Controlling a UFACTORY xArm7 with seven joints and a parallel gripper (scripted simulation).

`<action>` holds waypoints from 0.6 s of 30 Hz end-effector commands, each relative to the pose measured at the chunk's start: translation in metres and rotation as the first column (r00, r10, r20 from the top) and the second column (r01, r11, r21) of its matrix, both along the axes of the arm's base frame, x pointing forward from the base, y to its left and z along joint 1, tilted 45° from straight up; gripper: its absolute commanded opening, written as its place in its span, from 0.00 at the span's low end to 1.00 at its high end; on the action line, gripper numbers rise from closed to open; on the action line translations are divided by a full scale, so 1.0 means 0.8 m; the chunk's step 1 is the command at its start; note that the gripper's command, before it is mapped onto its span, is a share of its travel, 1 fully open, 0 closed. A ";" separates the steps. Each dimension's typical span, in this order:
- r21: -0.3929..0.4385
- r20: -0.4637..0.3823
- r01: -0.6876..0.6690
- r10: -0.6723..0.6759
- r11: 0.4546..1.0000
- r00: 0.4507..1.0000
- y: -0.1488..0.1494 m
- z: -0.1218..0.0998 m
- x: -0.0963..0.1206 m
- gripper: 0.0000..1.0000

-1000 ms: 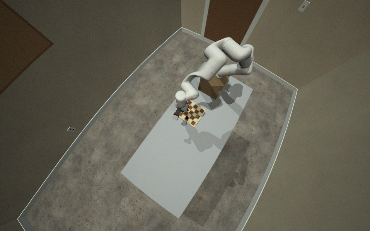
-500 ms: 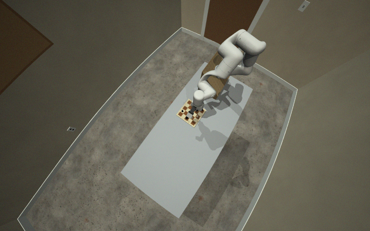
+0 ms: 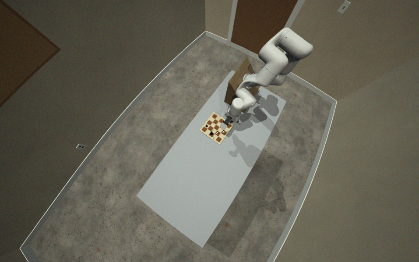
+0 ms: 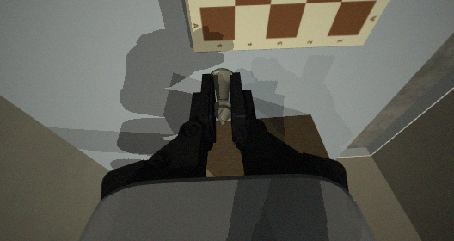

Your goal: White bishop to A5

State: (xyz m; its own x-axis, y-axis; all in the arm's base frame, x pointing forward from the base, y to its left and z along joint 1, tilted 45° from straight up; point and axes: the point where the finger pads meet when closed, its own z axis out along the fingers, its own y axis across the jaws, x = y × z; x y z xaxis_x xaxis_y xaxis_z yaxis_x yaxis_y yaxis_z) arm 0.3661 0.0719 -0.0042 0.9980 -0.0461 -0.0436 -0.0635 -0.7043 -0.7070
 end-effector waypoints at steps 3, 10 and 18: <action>-0.003 0.005 0.008 -0.008 1.000 1.000 -0.001 0.004 -0.001 0.00; -0.003 0.005 0.008 -0.008 1.000 1.000 0.002 0.001 0.000 0.00; -0.003 0.005 0.008 -0.008 1.000 1.000 0.024 -0.022 0.000 0.00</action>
State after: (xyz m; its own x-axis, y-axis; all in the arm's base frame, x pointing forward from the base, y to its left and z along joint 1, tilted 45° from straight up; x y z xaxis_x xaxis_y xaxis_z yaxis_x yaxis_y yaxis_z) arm 0.3643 0.0816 -0.0106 0.9978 -0.0519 -0.0402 -0.0652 -0.7053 -0.7059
